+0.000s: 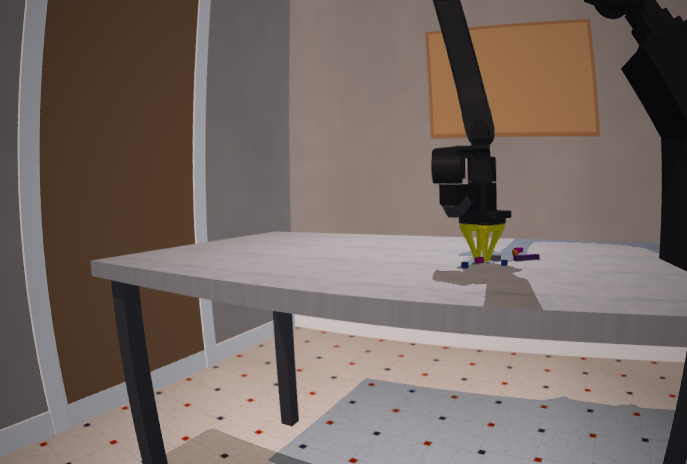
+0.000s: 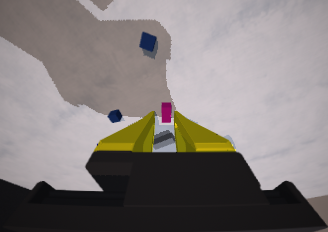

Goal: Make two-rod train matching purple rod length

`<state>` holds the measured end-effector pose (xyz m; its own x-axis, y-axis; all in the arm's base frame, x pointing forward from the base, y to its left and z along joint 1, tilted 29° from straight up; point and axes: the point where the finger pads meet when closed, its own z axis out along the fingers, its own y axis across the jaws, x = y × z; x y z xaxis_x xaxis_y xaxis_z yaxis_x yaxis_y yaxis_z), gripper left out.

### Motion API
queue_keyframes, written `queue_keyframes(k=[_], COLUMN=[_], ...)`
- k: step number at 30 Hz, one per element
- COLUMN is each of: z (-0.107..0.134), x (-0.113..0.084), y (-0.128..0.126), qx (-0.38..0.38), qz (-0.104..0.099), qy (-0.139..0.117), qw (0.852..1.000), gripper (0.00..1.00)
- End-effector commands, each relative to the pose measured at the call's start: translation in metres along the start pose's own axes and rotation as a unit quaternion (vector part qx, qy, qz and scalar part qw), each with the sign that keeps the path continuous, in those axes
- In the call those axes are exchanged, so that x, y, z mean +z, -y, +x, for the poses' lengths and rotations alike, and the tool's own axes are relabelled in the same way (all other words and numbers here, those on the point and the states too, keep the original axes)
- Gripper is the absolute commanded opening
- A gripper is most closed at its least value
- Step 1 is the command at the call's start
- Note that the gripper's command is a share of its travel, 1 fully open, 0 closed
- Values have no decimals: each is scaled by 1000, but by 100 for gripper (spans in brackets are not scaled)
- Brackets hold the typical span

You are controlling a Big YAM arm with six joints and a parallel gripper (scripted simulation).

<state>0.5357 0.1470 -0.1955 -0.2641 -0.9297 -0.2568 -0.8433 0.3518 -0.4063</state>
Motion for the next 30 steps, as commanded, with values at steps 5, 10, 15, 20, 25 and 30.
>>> queue_keyframes(k=[5,10,15,20,25,30], z=[1,1,1,1,1,1], x=[5,5,5,5,5,5], y=[2,2,2,2,2,2], qx=[-4,-4,-4,-4,-4,-4], qz=[4,4,4,4,4,4], qy=[4,4,4,4,4,4], qw=[1000,1000,1000,1000,1000,1000], gripper=[23,23,4,4,4,4])
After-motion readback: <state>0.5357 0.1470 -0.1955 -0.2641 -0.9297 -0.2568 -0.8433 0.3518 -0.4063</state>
